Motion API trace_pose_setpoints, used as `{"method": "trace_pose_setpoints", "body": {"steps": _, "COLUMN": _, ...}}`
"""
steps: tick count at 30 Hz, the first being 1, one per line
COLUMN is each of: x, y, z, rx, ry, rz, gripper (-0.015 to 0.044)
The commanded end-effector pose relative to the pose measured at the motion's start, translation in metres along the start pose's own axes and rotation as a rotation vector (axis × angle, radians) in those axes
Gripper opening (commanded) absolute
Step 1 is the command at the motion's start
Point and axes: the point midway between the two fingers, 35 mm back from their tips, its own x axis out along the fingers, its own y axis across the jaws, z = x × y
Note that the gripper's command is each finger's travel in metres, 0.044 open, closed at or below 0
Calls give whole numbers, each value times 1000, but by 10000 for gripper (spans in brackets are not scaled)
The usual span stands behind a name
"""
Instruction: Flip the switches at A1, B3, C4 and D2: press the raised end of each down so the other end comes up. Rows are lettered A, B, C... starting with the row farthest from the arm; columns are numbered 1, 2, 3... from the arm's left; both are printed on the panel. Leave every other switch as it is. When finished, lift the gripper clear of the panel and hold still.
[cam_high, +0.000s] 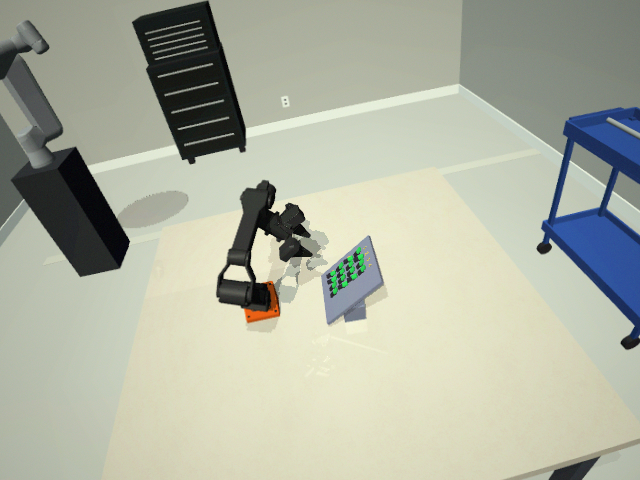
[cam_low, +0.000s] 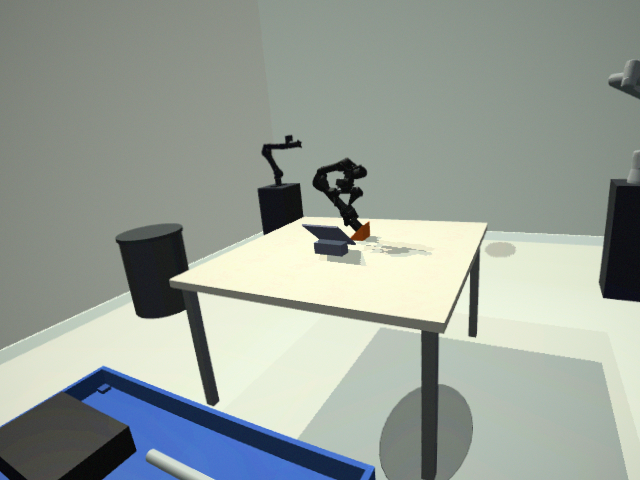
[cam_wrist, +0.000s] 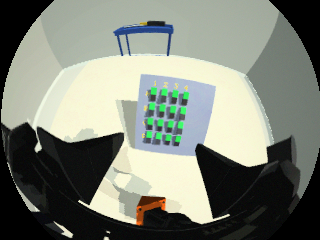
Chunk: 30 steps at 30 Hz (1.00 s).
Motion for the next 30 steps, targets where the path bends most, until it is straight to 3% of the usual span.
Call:
{"method": "trace_pose_setpoints", "body": {"steps": 1, "x": 2, "y": 1, "z": 1, "rx": -1, "ry": 1, "rz": 1, "gripper": 374}}
{"method": "trace_pose_setpoints", "body": {"steps": 9, "x": 84, "y": 31, "z": 59, "rx": -20, "ry": 27, "rz": -27, "gripper": 164}}
{"method": "trace_pose_setpoints", "body": {"steps": 15, "x": 94, "y": 31, "z": 61, "rx": -21, "ry": 33, "rz": -29, "gripper": 6}}
{"method": "trace_pose_setpoints", "body": {"steps": 18, "x": 119, "y": 30, "z": 61, "rx": -19, "ry": 50, "rz": -30, "gripper": 0}}
{"method": "trace_pose_setpoints", "body": {"steps": 30, "x": 134, "y": 29, "z": 61, "rx": -19, "ry": 51, "rz": -31, "gripper": 0}}
